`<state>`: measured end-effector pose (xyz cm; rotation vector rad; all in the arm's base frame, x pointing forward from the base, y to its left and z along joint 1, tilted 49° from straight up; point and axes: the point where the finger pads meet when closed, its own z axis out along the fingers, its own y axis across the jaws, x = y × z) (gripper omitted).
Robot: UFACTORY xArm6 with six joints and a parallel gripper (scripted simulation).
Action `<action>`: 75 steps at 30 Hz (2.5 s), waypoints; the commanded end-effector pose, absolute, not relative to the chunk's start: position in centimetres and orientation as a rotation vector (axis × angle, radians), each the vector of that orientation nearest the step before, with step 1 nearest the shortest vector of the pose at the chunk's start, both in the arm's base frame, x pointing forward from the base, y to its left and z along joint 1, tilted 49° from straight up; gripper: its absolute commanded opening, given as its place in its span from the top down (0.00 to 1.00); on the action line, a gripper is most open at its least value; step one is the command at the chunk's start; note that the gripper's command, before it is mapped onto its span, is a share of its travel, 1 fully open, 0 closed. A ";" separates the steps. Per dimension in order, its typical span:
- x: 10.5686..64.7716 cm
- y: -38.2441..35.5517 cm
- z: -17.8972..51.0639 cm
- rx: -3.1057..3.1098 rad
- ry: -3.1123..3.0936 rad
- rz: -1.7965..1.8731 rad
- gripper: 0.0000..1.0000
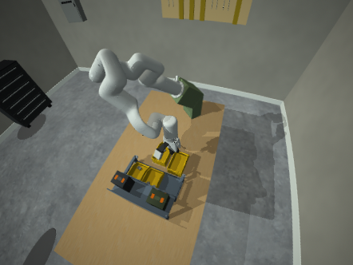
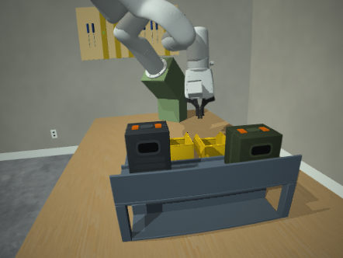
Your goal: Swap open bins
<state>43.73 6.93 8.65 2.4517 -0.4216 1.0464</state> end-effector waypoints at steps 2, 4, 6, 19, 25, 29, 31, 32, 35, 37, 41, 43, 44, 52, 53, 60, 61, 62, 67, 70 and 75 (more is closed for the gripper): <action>43.9 6.9 9.6 2.446 -0.114 0.839 1.00; 43.9 6.9 9.6 2.446 -0.114 0.839 1.00; 43.9 6.9 9.6 2.445 -0.108 0.837 1.00; 43.9 6.9 9.6 2.445 -0.108 0.837 0.74; 43.9 6.9 9.6 2.445 -0.108 0.837 0.74; 43.9 6.9 9.6 2.445 -0.108 0.837 0.74; 43.9 6.9 9.6 2.445 -0.108 0.837 0.74; 43.9 6.9 9.6 2.445 -0.108 0.837 0.74; 43.9 6.9 9.6 2.445 -0.108 0.837 0.74; 43.9 6.9 9.6 2.445 -0.108 0.837 0.74; 43.9 6.9 9.6 2.445 -0.108 0.837 0.74; 43.9 6.9 9.6 2.445 -0.108 0.837 0.74; 43.9 6.9 9.6 2.445 -0.108 0.837 0.74; 44.0 6.8 9.4 2.445 -0.108 0.837 0.74; 44.1 6.7 9.3 2.445 -0.108 0.836 0.74; 44.4 6.4 9.0 2.445 -0.108 0.836 0.74; 44.5 6.4 8.9 2.445 -0.108 0.836 0.74; 44.6 6.3 8.8 2.445 -0.108 0.836 0.74; 45.0 5.8 8.3 2.445 -0.108 0.836 0.74; 45.4 5.5 7.9 2.445 -0.108 0.836 0.74; 45.7 5.2 7.5 2.445 -0.108 0.836 0.74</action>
